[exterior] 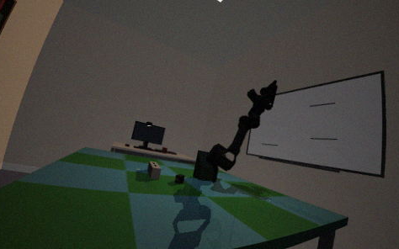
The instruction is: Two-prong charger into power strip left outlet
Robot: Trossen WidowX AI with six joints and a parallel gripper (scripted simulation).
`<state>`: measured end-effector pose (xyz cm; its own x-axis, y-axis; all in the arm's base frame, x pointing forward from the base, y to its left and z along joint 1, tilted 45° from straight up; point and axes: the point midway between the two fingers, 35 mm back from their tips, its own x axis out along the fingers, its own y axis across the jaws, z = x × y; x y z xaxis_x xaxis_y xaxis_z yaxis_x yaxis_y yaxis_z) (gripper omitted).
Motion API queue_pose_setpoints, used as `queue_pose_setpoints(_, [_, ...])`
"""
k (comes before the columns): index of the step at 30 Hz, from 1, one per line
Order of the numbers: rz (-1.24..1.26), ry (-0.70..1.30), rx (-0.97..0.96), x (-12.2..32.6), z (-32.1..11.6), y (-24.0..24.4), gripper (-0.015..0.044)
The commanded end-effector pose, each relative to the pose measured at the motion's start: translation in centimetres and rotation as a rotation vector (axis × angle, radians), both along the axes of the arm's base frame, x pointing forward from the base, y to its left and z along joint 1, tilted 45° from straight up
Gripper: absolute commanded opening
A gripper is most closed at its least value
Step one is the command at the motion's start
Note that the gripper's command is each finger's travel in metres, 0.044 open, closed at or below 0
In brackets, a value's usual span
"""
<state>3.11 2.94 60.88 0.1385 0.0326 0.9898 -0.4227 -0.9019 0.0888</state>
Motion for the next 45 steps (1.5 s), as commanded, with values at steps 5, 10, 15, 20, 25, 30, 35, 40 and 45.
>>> queue_pose_setpoints(5, [0.06, -0.012, 0.068, -0.7, 0.2, -1.9, 0.044])
queue_pose_setpoints(10, [0.148, -0.026, 0.165, -1.3, 0.2, -4.7, 0.044])
queue_pose_setpoints(15, [0.238, -0.038, 0.254, -1.7, -0.1, -7.2, 0.044])
queue_pose_setpoints(20, [0.323, -0.045, 0.347, -1.6, -0.5, -9.9, 0.044])
queue_pose_setpoints(25, [0.412, -0.052, 0.435, -1.3, -1.1, -12.5, 0.044])
queue_pose_setpoints(30, [0.5, -0.055, 0.523, -0.7, -1.9, -15.0, 0.044])
queue_pose_setpoints(35, [0.589, -0.051, 0.624, 0.4, -2.9, -17.4, 0.044])
queue_pose_setpoints(40, [0.678, -0.044, 0.727, 1.8, -4.0, -19.7, 0.044])
queue_pose_setpoints(45, [0.763, -0.037, 0.825, 3.3, -5.3, -21.7, 0.044])
